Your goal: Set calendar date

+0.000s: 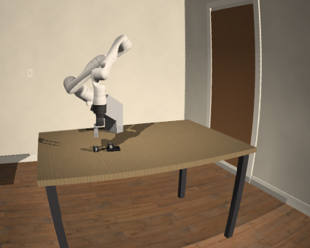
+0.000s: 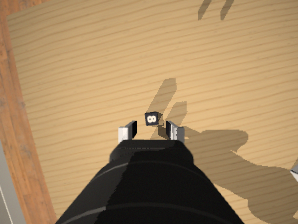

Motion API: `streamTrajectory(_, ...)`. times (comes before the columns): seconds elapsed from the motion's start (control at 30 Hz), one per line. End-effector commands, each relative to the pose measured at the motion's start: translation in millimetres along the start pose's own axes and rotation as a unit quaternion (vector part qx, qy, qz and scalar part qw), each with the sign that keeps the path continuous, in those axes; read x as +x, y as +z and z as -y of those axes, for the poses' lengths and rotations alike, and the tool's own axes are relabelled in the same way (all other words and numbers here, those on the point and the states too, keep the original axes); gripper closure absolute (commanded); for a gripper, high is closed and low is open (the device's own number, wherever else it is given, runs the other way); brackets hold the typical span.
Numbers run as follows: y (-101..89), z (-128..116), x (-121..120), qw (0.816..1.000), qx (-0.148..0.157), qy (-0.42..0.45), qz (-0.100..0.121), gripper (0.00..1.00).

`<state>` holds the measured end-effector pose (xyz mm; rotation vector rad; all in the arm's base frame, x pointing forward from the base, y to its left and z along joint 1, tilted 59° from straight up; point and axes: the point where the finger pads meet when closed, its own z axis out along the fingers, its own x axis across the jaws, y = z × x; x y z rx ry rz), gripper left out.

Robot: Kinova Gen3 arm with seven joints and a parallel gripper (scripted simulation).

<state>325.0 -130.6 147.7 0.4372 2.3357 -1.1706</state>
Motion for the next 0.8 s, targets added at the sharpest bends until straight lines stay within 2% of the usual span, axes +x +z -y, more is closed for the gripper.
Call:
streamTrajectory(0.0, -0.1, 1.1, 0.6, 1.0, -0.002, -0.013, -0.001, 0.0)
streamTrajectory(0.3, 0.6, 4.3, 0.6, 0.999, -0.001, -0.052, -0.002, 0.0)
streamTrajectory(0.67, 0.7, 4.8, 0.5, 0.998, -0.001, -0.058, -0.002, 0.0)
streamTrajectory(0.7, 0.7, 4.8, 0.5, 0.998, -0.001, -0.058, -0.002, 0.13)
streamTrajectory(0.77, 0.7, 4.8, 0.5, 0.998, -0.001, -0.058, -0.002, 0.13)
